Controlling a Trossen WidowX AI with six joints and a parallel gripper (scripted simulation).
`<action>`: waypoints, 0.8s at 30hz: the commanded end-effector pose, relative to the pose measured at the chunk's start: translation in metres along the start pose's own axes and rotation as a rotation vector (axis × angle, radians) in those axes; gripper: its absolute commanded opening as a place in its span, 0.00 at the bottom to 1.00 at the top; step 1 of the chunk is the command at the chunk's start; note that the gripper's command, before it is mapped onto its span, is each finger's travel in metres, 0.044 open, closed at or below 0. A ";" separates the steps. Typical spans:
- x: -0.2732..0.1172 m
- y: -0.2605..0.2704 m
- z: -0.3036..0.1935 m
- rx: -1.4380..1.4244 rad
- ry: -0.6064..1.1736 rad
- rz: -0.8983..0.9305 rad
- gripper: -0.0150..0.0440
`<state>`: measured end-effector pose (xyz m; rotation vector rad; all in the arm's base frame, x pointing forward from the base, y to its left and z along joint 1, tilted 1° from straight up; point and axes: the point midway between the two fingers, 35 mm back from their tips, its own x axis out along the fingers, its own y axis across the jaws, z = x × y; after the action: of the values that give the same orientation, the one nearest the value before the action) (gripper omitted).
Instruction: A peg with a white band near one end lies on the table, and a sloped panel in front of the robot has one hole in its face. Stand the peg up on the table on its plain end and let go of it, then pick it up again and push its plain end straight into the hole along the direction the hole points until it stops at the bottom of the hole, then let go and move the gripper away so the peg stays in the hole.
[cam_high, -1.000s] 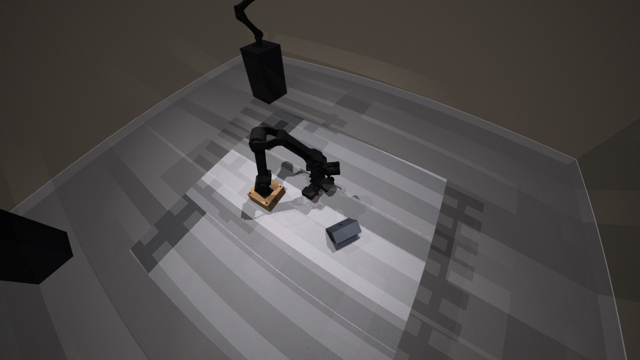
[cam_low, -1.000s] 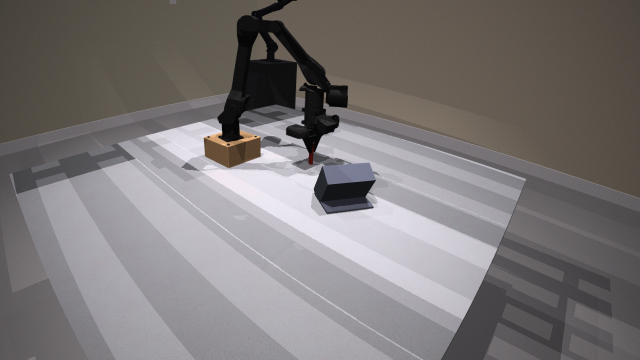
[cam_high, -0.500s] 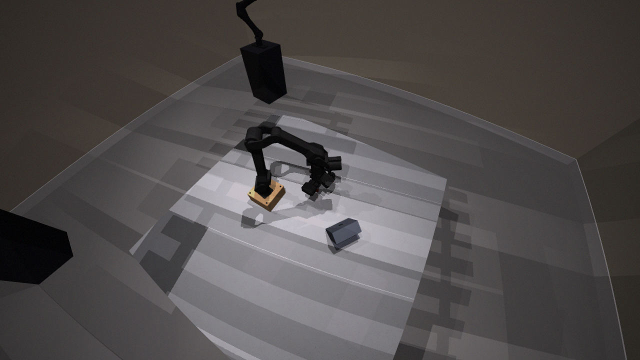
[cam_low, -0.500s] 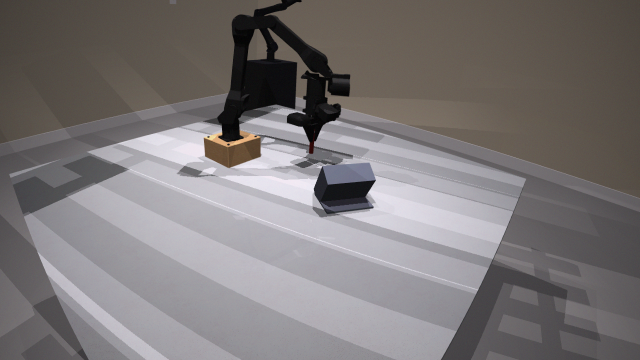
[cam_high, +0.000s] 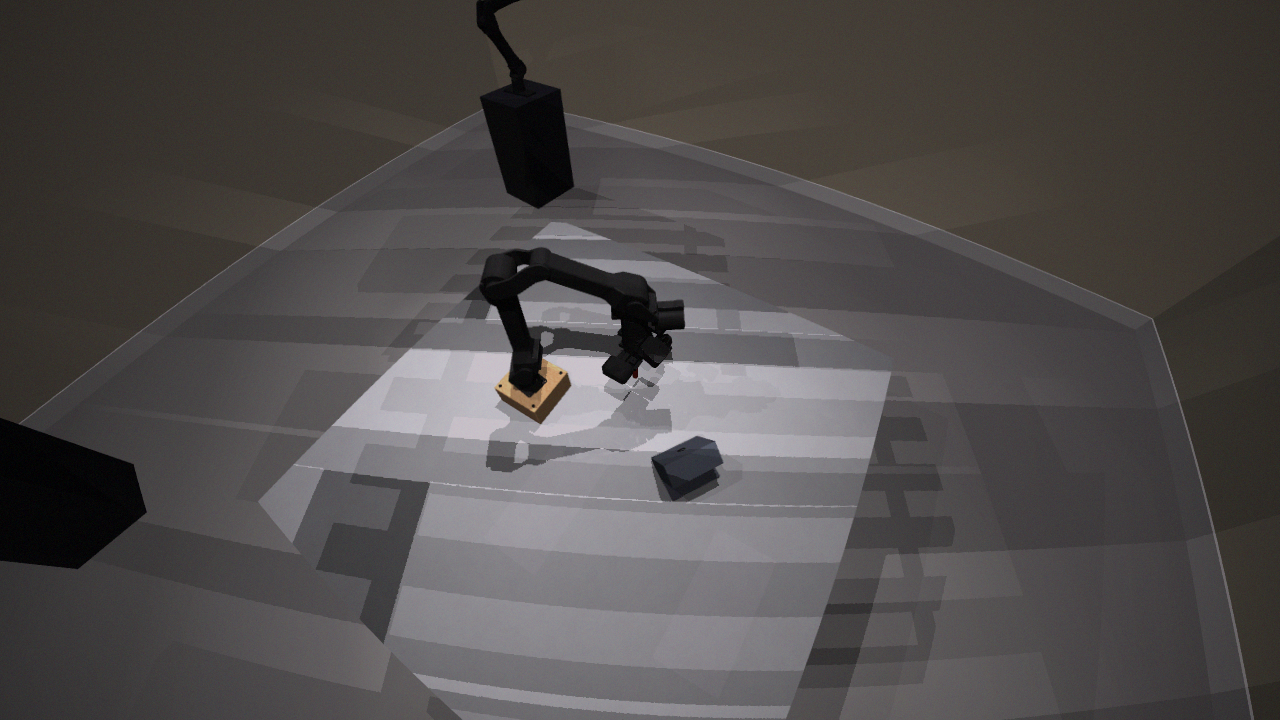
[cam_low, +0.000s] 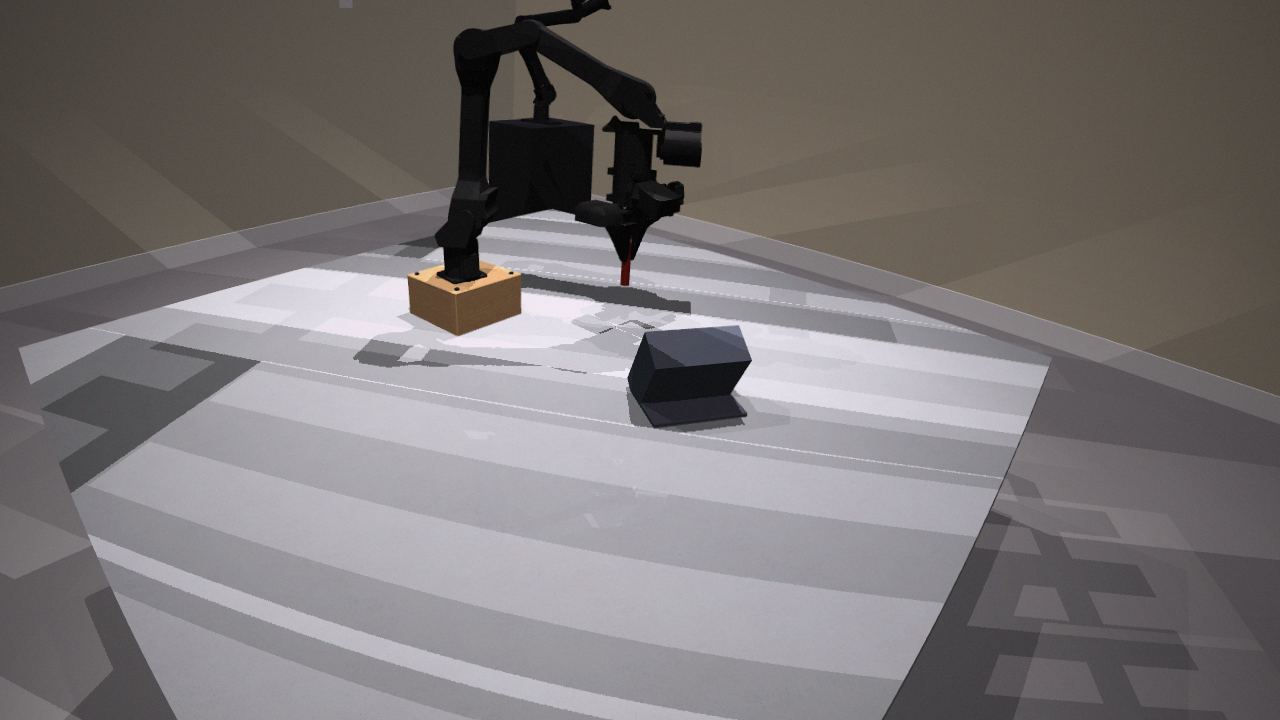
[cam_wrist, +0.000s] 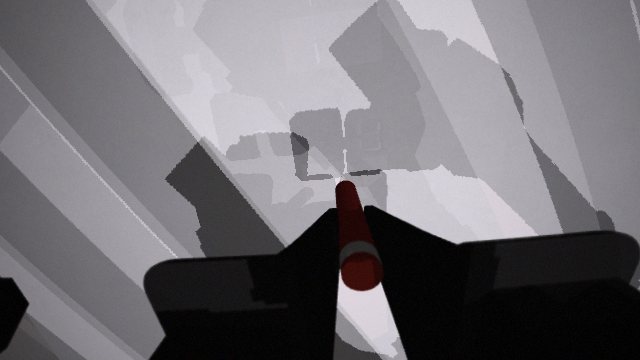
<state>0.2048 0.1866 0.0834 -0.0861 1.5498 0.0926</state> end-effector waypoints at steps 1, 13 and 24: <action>0.002 -0.002 0.004 -0.019 -0.032 -0.019 0.25; 0.011 -0.006 0.017 -0.065 -0.136 -0.091 0.25; 0.017 -0.010 0.029 -0.103 -0.230 -0.158 0.25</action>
<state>0.2336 0.1818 0.0711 -0.2379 1.3226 0.0607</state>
